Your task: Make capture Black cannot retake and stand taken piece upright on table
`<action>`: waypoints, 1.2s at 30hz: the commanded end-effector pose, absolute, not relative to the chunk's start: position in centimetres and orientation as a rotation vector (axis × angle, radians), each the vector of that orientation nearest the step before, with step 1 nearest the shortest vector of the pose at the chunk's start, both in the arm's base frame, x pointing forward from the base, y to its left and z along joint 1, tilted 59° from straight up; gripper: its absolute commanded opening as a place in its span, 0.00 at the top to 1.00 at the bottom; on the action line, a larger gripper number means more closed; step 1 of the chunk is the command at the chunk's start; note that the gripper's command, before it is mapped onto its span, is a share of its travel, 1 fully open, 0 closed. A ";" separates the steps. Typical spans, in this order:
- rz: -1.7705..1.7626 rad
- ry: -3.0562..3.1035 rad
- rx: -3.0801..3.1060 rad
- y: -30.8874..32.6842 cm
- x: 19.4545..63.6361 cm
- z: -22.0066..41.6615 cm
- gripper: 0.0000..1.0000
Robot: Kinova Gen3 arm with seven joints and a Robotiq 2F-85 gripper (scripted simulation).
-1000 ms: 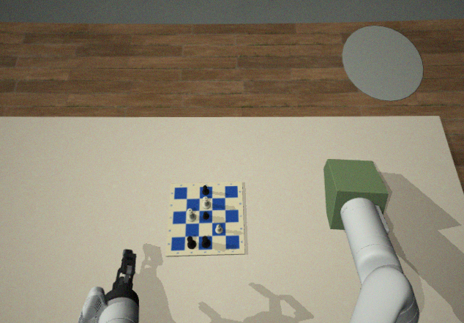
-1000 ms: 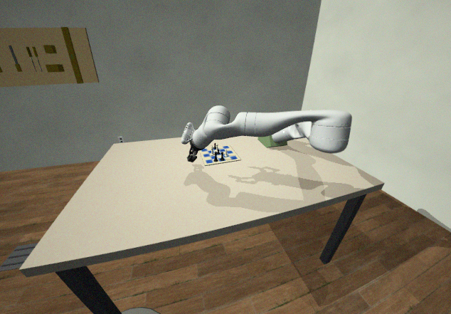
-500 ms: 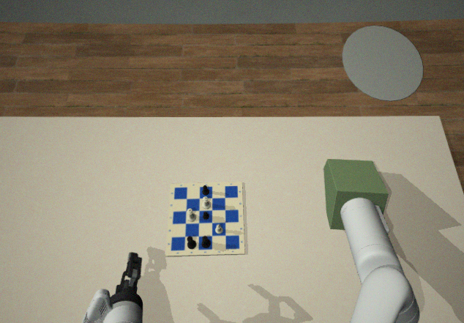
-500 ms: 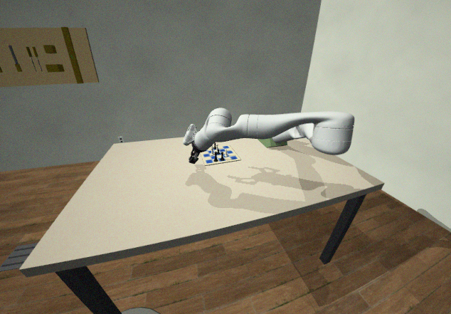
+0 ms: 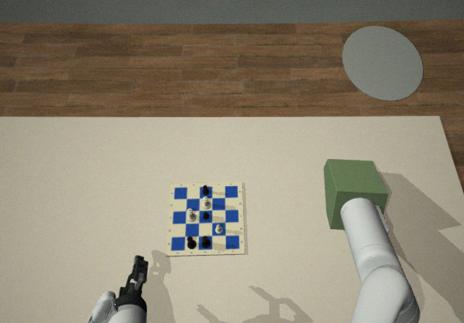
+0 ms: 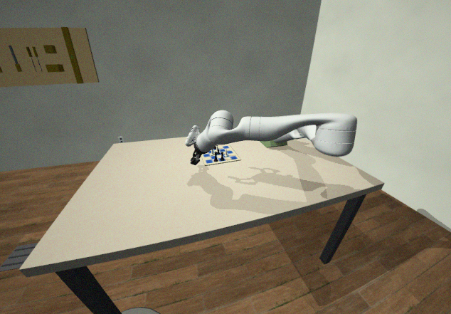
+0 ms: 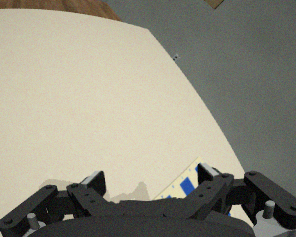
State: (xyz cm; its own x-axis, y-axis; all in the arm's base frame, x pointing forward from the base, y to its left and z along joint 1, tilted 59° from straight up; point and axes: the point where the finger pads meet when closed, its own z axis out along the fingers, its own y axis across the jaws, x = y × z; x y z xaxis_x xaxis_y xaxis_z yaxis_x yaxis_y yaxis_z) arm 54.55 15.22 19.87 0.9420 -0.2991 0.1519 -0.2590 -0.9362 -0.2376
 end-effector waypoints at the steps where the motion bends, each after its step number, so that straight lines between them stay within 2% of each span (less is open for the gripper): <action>1: -0.277 0.418 -2.881 15.2 54.6 20.0 0.00; 36: -0.211 0.593 -2.860 16.5 52.3 20.2 0.00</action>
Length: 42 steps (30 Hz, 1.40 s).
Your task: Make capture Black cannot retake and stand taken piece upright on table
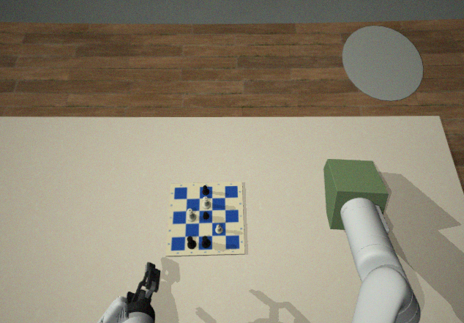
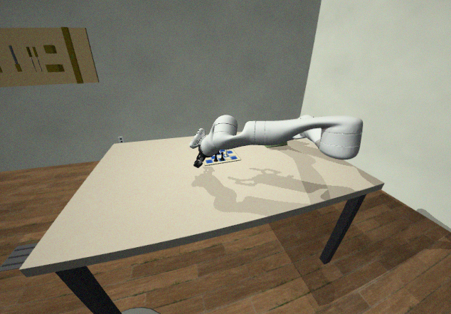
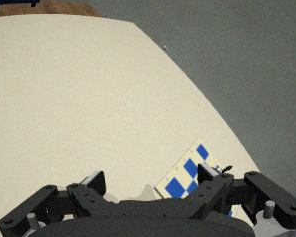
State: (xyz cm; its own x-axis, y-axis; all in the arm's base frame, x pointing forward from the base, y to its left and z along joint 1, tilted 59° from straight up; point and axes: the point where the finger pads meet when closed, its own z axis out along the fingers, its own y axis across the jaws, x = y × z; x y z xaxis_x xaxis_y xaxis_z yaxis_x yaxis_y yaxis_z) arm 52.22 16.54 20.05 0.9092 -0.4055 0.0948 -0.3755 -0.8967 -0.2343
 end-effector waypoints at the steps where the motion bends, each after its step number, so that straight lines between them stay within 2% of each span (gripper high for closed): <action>1: -0.211 0.593 -2.860 16.5 52.3 20.2 0.00; 42: -0.124 0.846 -2.813 18.1 48.9 20.5 0.00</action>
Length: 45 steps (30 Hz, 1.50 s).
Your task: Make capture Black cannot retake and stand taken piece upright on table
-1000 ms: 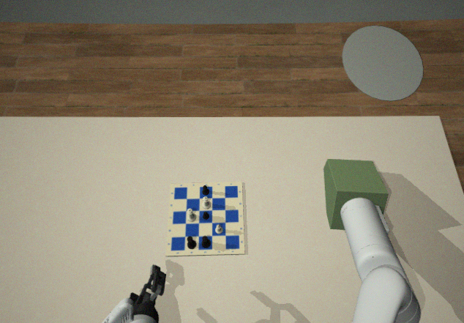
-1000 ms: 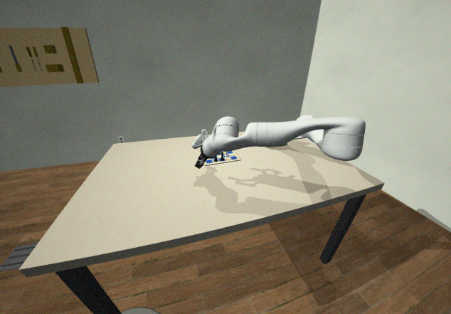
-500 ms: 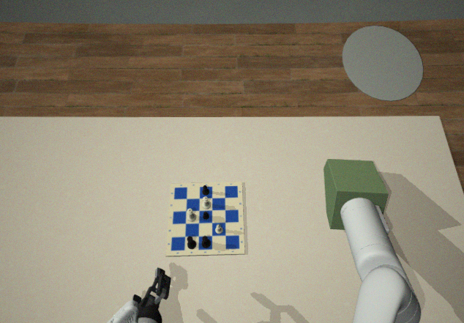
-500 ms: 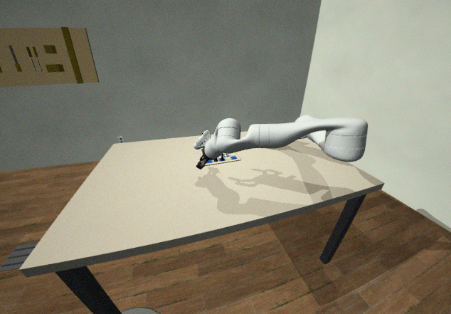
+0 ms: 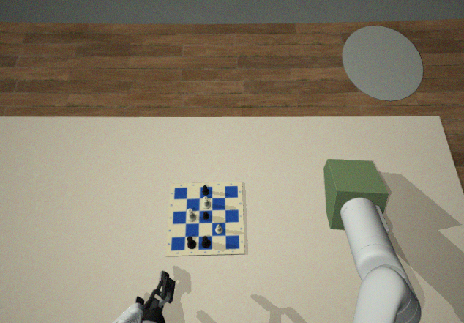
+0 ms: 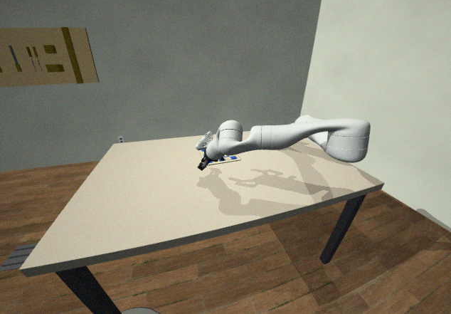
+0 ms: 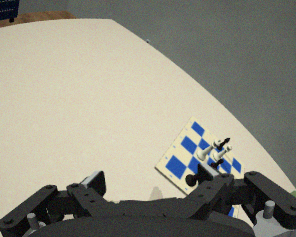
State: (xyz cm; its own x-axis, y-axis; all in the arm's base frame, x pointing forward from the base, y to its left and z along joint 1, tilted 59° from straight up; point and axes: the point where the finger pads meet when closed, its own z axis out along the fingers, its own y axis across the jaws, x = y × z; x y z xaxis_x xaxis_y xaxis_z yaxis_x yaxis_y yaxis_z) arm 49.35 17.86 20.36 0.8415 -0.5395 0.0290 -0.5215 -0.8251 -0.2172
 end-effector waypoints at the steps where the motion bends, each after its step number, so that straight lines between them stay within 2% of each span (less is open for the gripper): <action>1: -0.124 0.846 -2.813 18.1 48.9 20.5 0.00; 45: -0.050 1.080 -2.750 19.5 45.8 21.0 0.00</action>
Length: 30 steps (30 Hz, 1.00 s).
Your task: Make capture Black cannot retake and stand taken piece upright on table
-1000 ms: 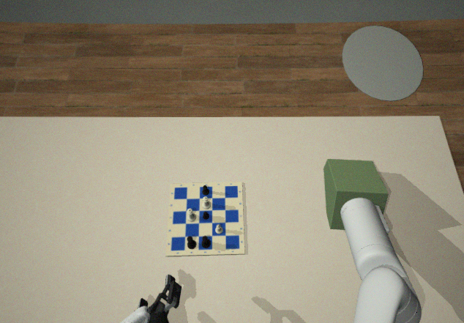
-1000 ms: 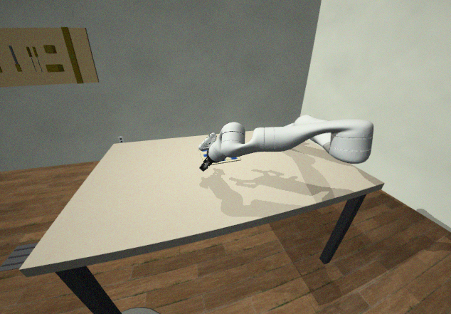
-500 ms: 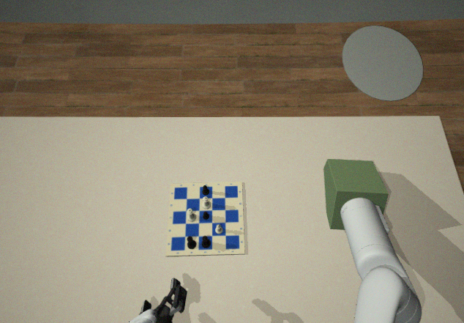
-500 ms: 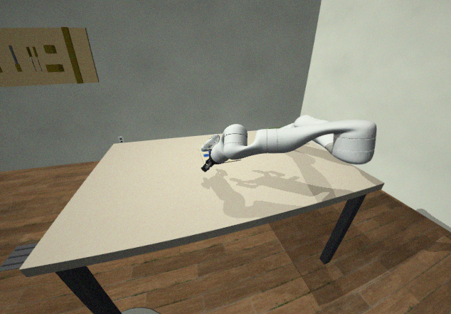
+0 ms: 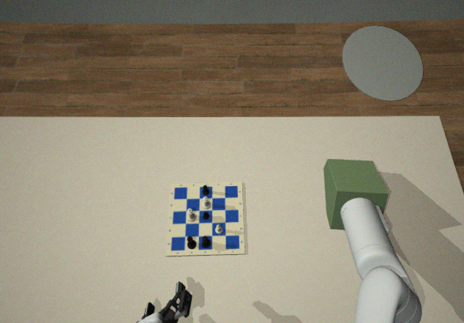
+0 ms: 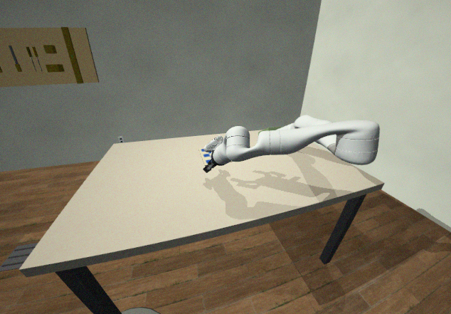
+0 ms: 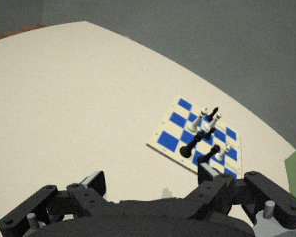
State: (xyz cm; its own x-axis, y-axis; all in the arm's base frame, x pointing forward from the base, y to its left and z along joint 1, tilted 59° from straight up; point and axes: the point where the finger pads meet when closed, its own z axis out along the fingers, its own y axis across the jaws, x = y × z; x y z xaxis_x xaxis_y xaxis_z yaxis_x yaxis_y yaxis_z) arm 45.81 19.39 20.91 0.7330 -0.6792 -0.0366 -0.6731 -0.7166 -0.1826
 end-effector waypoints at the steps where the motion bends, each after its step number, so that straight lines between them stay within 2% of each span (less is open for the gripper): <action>1: -0.050 1.080 -2.750 19.5 45.8 21.0 0.00; 30: 0.001 1.254 -2.691 20.5 43.4 21.5 0.00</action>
State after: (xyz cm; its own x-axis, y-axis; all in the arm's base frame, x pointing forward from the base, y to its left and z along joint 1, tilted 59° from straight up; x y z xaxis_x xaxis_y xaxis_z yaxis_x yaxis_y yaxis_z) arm 43.63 20.27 21.30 0.6478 -0.7584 -0.0713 -0.7583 -0.6332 -0.1550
